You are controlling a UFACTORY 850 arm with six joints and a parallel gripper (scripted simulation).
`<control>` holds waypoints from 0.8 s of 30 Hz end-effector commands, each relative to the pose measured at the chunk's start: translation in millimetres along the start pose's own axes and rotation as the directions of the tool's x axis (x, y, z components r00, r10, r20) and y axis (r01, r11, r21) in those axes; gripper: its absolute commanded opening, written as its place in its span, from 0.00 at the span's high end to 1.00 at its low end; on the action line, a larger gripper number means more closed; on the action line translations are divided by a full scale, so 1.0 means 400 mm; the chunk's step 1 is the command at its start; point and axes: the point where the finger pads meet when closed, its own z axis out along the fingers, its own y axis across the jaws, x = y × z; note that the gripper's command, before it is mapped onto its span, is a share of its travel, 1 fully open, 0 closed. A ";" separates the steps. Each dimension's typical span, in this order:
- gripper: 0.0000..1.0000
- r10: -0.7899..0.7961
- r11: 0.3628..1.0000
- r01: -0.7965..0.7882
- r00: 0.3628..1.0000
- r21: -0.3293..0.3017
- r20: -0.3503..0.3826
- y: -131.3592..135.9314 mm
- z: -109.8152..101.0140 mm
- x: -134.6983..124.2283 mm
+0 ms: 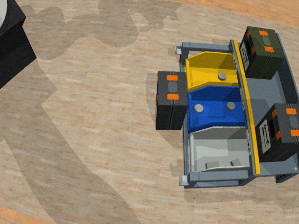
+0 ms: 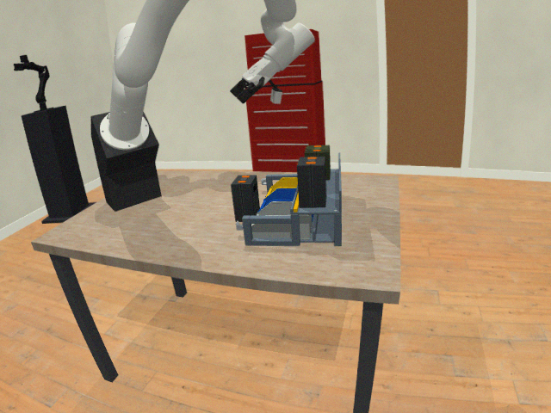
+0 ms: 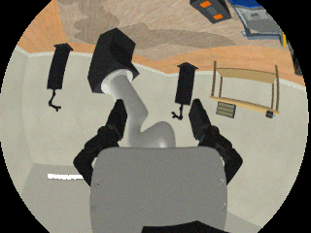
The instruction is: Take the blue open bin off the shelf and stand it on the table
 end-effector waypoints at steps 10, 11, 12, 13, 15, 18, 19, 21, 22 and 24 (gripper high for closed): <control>0.00 0.062 0.997 -0.064 0.997 0.042 0.049 0.055 0.034 0.010; 0.00 0.089 0.994 -0.093 0.994 0.059 0.071 0.077 0.050 0.011; 0.00 0.115 0.990 -0.122 0.989 0.075 0.094 0.100 0.066 0.012; 0.00 0.140 0.984 -0.151 0.983 0.090 0.117 0.122 0.082 0.012; 0.00 0.165 0.978 -0.180 0.976 0.105 0.140 0.144 0.099 0.013; 0.00 0.165 0.978 -0.180 0.976 0.105 0.140 0.144 0.099 0.013; 0.00 0.165 0.978 -0.180 0.976 0.105 0.140 0.144 0.099 0.013; 0.00 0.165 0.978 -0.180 0.976 0.105 0.140 0.144 0.099 0.013; 0.00 0.165 0.978 -0.180 0.976 0.105 0.140 0.144 0.099 0.013; 0.00 0.165 0.978 -0.180 0.976 0.105 0.140 0.144 0.099 0.013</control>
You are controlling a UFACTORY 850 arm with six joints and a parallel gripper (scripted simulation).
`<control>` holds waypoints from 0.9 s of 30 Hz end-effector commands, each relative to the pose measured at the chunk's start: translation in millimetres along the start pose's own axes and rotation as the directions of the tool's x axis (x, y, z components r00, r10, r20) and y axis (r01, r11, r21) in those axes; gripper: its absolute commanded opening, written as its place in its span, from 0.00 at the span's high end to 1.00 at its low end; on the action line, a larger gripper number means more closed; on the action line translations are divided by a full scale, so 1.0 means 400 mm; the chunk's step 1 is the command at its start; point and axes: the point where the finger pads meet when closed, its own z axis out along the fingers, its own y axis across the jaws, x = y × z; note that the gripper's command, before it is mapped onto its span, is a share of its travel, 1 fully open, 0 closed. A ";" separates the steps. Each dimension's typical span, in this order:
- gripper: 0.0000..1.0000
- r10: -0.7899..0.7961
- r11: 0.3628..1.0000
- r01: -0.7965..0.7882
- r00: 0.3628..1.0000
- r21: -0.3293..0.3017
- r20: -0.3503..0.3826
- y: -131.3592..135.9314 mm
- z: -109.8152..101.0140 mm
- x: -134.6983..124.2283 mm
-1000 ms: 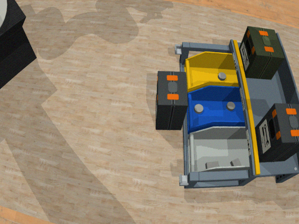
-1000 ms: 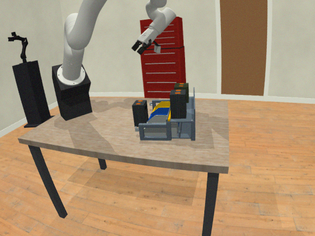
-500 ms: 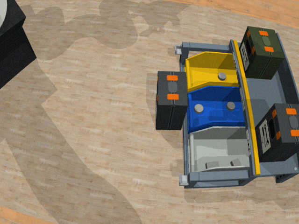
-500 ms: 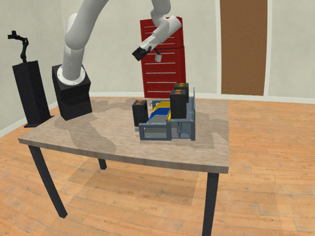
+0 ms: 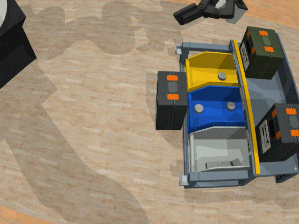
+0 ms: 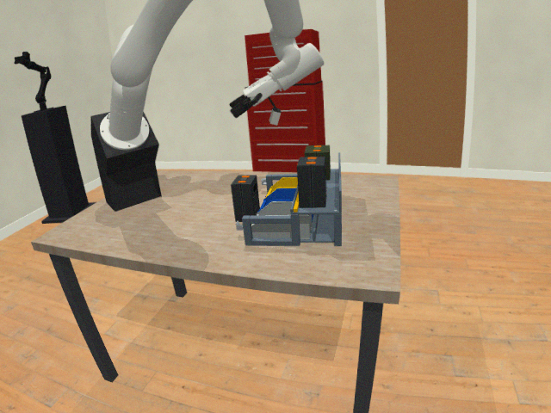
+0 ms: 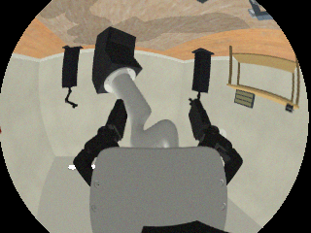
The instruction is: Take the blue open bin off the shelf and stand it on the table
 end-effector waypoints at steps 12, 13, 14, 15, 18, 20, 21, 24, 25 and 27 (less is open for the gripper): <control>0.00 0.002 1.000 -0.002 1.000 0.001 0.000 0.098 0.054 0.028; 0.00 0.002 1.000 -0.002 1.000 0.001 0.000 0.098 0.054 0.028; 0.00 0.002 1.000 -0.002 1.000 0.001 0.000 0.098 0.054 0.028; 0.00 0.002 1.000 -0.002 1.000 0.001 0.000 0.098 0.054 0.028; 0.00 0.002 1.000 -0.002 1.000 0.001 0.000 0.098 0.054 0.028; 0.00 0.029 0.999 -0.029 0.999 0.019 0.021 0.119 0.071 0.027; 0.00 0.056 0.998 -0.057 0.998 0.037 0.043 0.141 0.087 0.026; 0.00 0.134 0.986 -0.143 0.985 0.085 0.110 0.206 0.138 0.024; 0.00 0.134 0.986 -0.143 0.985 0.085 0.110 0.206 0.138 0.024; 0.00 0.134 0.986 -0.143 0.985 0.085 0.110 0.206 0.138 0.024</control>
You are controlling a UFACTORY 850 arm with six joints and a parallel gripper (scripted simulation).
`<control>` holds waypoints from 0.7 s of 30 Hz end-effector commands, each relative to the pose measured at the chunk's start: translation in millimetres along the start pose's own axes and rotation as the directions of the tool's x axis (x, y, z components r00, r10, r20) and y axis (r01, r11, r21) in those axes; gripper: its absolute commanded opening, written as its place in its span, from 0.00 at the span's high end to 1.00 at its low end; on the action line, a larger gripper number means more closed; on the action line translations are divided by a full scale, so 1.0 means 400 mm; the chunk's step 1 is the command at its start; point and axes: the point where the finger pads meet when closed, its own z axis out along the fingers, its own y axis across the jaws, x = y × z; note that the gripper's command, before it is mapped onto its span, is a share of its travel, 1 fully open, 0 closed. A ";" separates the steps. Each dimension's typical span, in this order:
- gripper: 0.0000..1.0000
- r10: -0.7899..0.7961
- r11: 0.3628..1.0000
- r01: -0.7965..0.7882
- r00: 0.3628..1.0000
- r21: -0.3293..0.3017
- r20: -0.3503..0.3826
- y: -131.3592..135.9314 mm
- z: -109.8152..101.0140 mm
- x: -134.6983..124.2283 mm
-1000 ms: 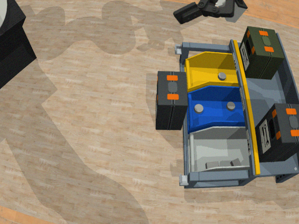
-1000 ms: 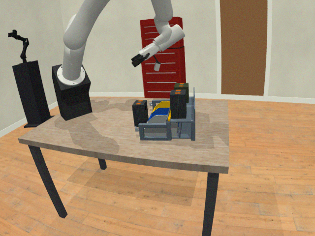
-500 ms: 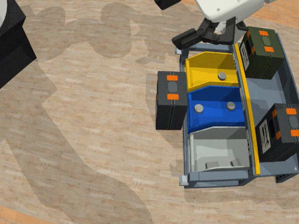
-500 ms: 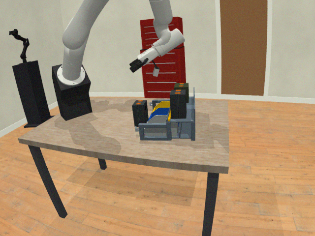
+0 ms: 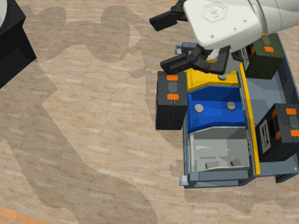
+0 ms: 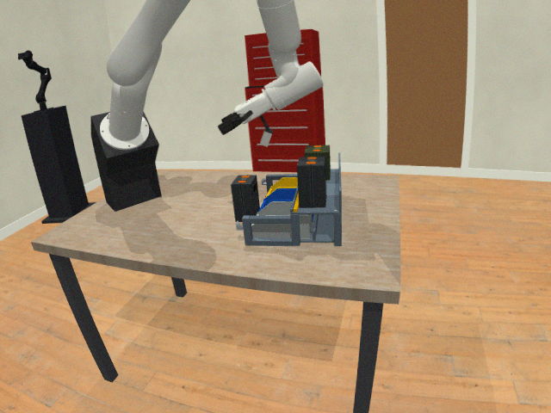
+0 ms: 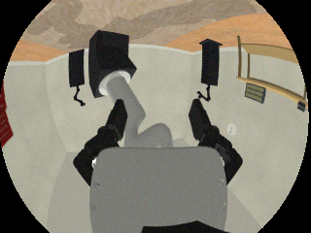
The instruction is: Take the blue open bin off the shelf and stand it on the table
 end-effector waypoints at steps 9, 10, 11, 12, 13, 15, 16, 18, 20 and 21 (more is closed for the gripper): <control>0.00 0.036 0.999 -0.036 0.999 0.025 0.027 0.034 0.019 0.007; 0.00 -0.001 1.000 0.001 1.000 0.001 -0.002 0.027 0.023 0.031; 0.00 -0.038 0.999 0.038 0.999 -0.024 -0.029 0.021 0.027 0.055; 0.00 -0.076 0.996 0.073 0.996 -0.050 -0.055 0.015 0.031 0.079; 0.00 -0.114 0.991 0.108 0.990 -0.077 -0.080 0.009 0.034 0.103; 0.00 -0.152 0.984 0.141 0.983 -0.105 -0.104 0.003 0.038 0.127; 0.00 -0.152 0.984 0.141 0.983 -0.105 -0.104 0.003 0.038 0.127; 0.00 -0.152 0.984 0.141 0.983 -0.105 -0.104 0.003 0.038 0.127; 0.00 -0.152 0.984 0.141 0.983 -0.105 -0.104 0.003 0.038 0.127; 0.00 -0.152 0.984 0.141 0.983 -0.105 -0.104 0.003 0.038 0.127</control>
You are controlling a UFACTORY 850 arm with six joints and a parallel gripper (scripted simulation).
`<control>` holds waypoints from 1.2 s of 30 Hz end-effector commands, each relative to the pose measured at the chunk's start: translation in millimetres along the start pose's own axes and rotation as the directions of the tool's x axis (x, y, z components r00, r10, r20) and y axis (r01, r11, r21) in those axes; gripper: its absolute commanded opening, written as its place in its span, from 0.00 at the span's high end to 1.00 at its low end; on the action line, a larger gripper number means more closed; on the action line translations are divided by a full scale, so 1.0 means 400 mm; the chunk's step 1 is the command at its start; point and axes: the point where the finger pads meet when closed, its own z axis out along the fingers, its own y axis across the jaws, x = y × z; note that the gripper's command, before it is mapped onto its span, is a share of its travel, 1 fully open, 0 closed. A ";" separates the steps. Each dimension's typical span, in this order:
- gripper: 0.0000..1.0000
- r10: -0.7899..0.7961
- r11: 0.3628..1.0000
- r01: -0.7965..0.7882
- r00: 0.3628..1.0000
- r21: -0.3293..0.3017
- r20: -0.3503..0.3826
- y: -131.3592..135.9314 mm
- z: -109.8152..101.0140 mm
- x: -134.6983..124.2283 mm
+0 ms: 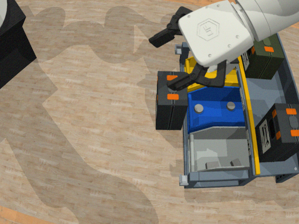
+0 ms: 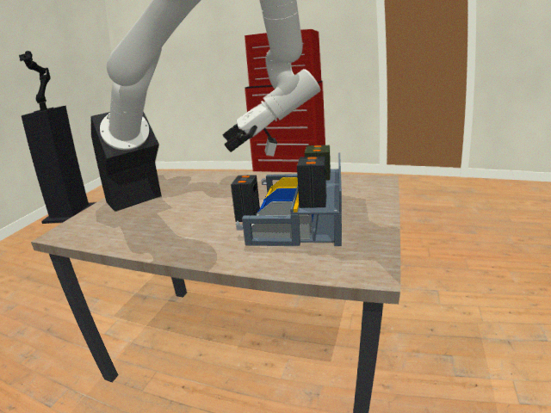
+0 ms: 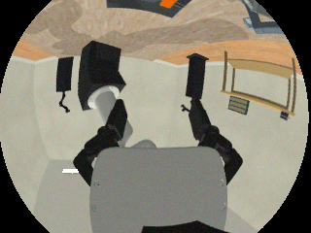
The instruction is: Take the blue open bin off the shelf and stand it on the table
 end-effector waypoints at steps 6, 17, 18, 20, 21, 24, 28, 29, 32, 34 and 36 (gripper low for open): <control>0.00 -0.041 0.999 0.040 0.999 -0.030 -0.035 -0.001 0.007 0.030; 0.00 -0.194 0.975 0.176 0.972 -0.139 -0.132 -0.013 0.031 0.126; 0.00 -0.194 0.975 0.176 0.972 -0.139 -0.132 -0.013 0.031 0.126; 0.00 -0.194 0.975 0.176 0.972 -0.139 -0.132 -0.013 0.031 0.126; 0.00 -0.194 0.975 0.176 0.972 -0.139 -0.132 -0.013 0.031 0.126; 0.00 -0.271 0.952 0.236 0.947 -0.197 -0.173 -0.020 0.043 0.178; 0.00 -0.387 0.903 0.318 0.894 -0.288 -0.225 -0.030 0.063 0.258; 0.00 -0.387 0.903 0.318 0.894 -0.288 -0.225 -0.030 0.063 0.258; 0.00 -0.387 0.903 0.318 0.894 -0.288 -0.225 -0.030 0.063 0.258; 0.00 -0.387 0.903 0.318 0.894 -0.288 -0.225 -0.030 0.063 0.258; 0.00 -0.387 0.903 0.318 0.894 -0.288 -0.225 -0.030 0.063 0.258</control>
